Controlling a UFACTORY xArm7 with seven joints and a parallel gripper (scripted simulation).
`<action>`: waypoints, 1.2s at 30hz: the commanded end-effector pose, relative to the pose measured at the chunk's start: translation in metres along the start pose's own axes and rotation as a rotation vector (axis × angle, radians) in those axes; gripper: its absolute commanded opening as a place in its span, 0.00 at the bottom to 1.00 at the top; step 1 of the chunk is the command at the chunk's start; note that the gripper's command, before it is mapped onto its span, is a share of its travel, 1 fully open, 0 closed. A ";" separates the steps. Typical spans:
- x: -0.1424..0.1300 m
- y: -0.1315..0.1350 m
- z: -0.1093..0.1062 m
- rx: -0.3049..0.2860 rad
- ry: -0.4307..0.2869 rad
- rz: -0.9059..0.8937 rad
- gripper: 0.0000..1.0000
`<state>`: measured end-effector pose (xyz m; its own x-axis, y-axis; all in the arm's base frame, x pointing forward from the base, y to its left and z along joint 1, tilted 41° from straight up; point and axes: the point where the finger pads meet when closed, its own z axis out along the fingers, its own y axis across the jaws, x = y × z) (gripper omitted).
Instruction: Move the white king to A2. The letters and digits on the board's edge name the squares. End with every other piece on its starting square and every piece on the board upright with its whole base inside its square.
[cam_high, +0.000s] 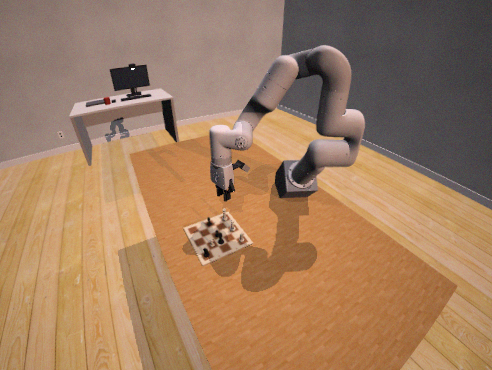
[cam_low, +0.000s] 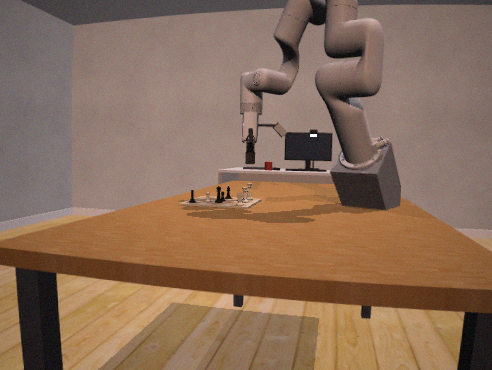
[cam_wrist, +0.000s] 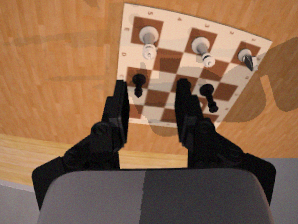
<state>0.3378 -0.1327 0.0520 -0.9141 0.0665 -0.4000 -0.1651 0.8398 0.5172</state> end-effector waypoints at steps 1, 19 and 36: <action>-0.001 -0.001 -0.001 0.003 -0.002 0.000 0.42; -0.001 -0.001 0.012 0.002 -0.002 0.000 0.42; -0.001 -0.001 0.036 0.002 -0.002 0.000 0.42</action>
<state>0.3483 -0.1172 0.0305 -0.9141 0.0667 -0.4000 -0.1650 0.8399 0.5171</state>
